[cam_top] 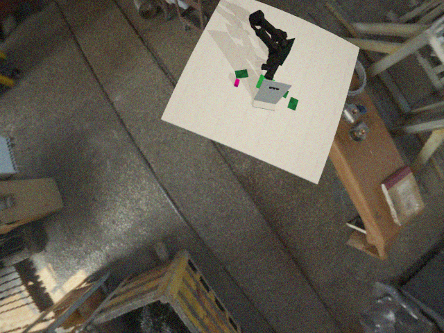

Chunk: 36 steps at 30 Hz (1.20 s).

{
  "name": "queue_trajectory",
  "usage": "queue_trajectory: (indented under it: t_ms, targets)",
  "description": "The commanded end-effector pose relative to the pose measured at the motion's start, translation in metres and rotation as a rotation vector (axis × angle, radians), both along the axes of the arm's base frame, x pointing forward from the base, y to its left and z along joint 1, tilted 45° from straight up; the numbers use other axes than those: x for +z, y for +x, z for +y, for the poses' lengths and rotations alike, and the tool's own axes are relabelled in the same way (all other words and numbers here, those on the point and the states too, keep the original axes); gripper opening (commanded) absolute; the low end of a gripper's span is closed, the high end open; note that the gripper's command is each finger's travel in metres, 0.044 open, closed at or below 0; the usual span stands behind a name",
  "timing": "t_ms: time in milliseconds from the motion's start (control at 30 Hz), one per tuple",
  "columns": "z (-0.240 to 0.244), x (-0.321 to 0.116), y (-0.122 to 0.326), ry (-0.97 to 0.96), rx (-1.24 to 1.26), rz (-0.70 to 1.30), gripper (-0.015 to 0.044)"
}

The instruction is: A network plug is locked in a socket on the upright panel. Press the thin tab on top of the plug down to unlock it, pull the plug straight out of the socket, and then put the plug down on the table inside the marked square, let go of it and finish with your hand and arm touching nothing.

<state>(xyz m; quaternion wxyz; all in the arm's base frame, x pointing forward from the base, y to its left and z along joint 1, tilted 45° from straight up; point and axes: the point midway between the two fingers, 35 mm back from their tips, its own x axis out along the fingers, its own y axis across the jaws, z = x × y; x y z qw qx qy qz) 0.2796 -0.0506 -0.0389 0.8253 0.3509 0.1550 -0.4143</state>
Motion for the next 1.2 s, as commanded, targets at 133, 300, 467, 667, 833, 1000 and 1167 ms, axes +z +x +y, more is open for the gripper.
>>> queue_trajectory:
  t_ms: [133,300,467,667,833,1000,1167]
  targets:
    - [-0.0028,-0.0022,0.0002,-0.001,0.004,0.009,0.0]
    - [-0.0047,-0.0025,0.0008,-0.001,0.004,0.009,0.0]
    - [-0.0036,-0.0007,0.001,-0.001,0.001,0.002,0.0]
    - [-0.0036,-0.0007,0.001,-0.001,0.001,0.002,0.0131]
    - [-0.0036,-0.0007,0.001,-0.001,0.001,0.002,0.0156]
    - [-0.0012,0.0007,-0.0007,0.0,0.001,0.003,0.0156]
    - [0.002,0.0028,-0.0033,0.001,0.001,0.005,0.0156]
